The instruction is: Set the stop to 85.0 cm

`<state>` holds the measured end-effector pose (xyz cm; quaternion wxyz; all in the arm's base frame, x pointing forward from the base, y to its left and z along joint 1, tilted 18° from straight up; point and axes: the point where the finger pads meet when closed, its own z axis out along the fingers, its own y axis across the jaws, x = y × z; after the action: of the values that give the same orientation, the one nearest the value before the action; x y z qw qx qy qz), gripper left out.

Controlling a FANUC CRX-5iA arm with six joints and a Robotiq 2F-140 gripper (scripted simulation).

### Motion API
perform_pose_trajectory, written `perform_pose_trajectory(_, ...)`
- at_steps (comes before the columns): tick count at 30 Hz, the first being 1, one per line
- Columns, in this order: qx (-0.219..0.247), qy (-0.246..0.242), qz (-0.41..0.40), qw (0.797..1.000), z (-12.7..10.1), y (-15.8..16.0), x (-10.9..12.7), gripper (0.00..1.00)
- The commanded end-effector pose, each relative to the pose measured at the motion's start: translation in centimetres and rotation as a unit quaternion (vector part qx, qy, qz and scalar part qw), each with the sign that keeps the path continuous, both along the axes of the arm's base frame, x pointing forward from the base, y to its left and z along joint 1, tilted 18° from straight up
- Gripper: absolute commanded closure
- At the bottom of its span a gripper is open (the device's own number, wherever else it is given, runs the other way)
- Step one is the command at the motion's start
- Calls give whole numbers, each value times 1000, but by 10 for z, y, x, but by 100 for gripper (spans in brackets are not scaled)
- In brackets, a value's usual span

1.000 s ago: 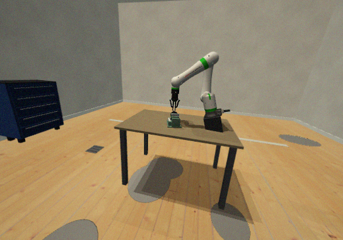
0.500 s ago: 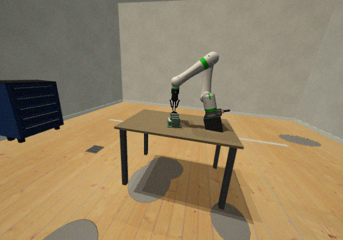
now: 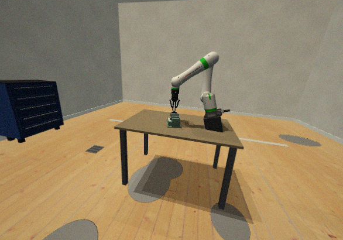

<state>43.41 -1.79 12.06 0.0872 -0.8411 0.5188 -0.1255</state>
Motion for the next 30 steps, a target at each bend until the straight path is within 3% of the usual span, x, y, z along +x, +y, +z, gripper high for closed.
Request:
perform_pose_trajectory(1, 0, 0, 0, 1000, 0, 0, 0, 96)
perform_pose_trajectory(30, 0, 0, 0, 1000, 1, 2, 4, 96)
